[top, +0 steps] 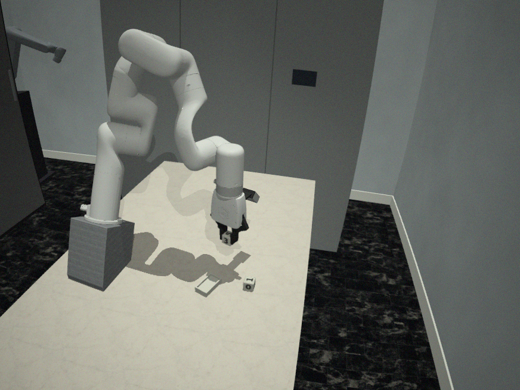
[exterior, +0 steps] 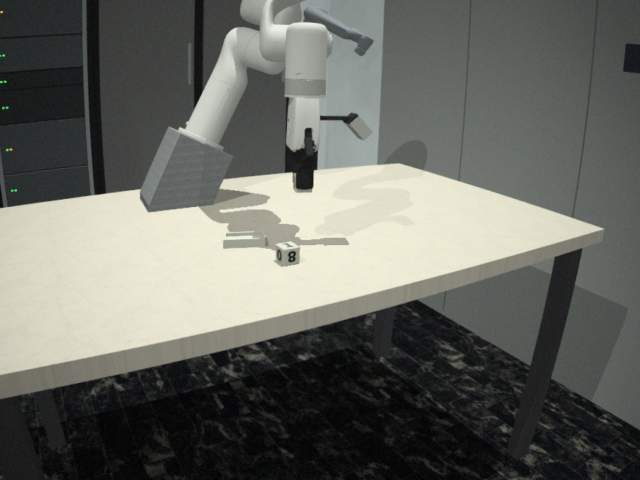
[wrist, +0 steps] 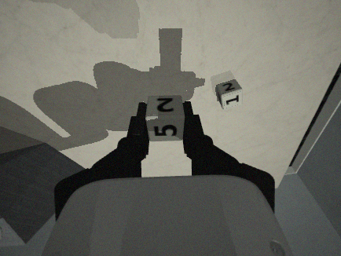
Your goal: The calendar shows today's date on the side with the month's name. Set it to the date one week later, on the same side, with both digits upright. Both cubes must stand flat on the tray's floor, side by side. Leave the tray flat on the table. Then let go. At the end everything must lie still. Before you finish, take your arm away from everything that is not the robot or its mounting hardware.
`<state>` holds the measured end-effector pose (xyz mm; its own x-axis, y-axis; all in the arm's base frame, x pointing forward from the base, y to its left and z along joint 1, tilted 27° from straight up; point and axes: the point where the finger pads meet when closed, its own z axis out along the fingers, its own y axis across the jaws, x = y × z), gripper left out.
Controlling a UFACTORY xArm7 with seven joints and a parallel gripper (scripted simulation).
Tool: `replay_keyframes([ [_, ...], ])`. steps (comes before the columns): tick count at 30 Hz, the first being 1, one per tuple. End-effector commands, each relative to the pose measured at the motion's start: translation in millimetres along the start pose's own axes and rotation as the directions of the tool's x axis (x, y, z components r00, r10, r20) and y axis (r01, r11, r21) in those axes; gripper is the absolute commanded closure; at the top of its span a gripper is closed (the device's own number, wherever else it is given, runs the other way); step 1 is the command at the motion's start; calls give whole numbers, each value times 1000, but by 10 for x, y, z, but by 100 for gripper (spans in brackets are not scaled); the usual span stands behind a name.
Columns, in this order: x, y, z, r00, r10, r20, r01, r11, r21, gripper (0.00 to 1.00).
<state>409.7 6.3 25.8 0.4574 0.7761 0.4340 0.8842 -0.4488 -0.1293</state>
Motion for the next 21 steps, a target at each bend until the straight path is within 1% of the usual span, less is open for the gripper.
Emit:
replay_keyframes([
  [1,-1,14,2,1000,0,0,0,1000,-3,71],
  [4,-1,14,12,1000,0,-1,0,1000,-3,71],
  [8,-1,14,98,1000,0,-1,0,1000,-4,71],
  [12,-3,14,251,1000,0,-1,0,1000,-4,71],
  [19,-6,13,592,1000,0,-1,0,1000,-4,71],
  [21,-6,13,592,1000,0,-1,0,1000,-4,71],
])
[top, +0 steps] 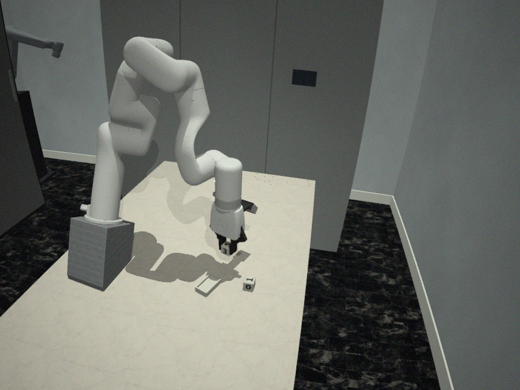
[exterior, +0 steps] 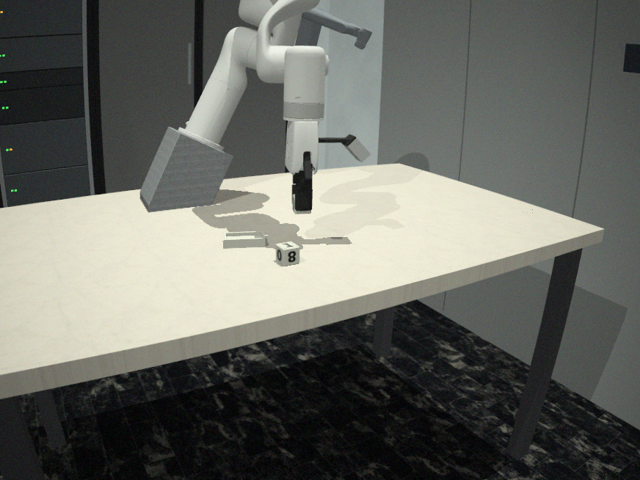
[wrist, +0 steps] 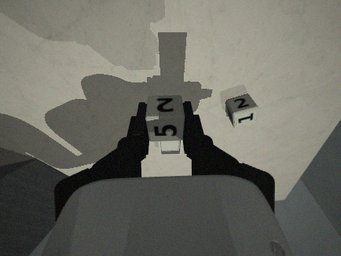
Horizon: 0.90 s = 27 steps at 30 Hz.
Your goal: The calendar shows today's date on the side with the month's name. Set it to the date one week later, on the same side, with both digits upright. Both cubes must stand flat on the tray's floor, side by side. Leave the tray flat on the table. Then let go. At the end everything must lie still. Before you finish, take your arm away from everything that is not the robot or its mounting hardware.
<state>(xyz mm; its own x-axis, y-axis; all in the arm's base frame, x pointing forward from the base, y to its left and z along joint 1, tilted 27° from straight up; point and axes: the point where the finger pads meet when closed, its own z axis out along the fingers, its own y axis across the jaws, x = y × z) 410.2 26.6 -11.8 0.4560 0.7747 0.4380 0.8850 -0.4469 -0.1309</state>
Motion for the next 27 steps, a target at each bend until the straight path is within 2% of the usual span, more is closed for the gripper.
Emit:
replay_keyframes([
  [1,-4,51,213,1000,1,3,-1,1000,-6,71],
  [6,-7,51,408,1000,1,3,-1,1000,-6,71],
  [11,-8,51,510,1000,1,3,-1,1000,-6,71],
  [27,-8,51,529,1000,1,3,-1,1000,-6,71],
])
